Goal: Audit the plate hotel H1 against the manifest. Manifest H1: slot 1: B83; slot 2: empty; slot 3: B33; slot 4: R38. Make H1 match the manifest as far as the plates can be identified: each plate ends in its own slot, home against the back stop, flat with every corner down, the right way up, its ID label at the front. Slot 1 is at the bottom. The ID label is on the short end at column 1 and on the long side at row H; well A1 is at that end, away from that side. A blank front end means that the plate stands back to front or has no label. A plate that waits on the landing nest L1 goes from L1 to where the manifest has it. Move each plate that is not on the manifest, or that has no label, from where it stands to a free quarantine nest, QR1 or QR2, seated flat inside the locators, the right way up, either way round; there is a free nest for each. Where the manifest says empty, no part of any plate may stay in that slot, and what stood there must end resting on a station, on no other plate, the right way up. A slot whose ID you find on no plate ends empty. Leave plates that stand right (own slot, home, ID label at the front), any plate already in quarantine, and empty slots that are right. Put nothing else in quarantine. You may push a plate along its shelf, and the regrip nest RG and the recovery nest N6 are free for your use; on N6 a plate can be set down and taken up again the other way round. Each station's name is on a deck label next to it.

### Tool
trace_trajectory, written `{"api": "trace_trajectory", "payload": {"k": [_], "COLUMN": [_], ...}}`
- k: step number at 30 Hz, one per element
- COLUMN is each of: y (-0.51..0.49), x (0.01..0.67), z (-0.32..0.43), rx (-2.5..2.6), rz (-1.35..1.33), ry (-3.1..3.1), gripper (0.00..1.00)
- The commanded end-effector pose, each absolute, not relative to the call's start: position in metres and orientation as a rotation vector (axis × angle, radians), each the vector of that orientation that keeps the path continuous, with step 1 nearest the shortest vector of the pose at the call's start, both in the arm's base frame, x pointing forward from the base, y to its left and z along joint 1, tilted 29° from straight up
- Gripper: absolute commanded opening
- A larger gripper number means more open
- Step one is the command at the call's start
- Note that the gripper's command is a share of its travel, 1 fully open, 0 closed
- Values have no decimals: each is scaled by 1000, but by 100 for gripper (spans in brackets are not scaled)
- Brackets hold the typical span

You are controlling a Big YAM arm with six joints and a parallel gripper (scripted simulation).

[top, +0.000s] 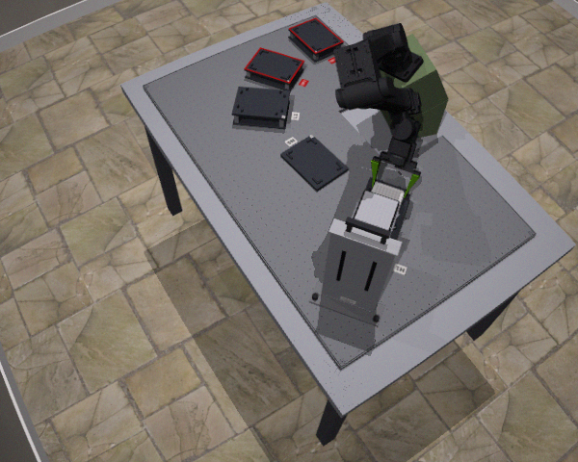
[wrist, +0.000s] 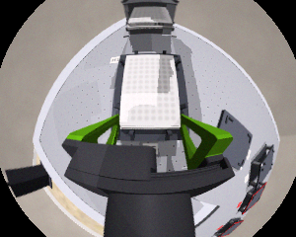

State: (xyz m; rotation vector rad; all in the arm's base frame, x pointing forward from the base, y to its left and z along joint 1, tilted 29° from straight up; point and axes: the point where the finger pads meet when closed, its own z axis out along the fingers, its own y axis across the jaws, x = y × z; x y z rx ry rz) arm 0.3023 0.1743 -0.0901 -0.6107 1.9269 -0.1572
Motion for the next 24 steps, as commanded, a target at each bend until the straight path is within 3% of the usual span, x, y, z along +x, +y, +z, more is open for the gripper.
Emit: {"api": "trace_trajectory", "payload": {"k": [1,2,24], "y": [168,168,174], "x": [297,297,288], "z": [-97,-97,-75], "rx": [-644,-644,-625], "rz": [-180,-180,-151], "ry": [1945,1945,1918], "gripper": [93,100,100]}}
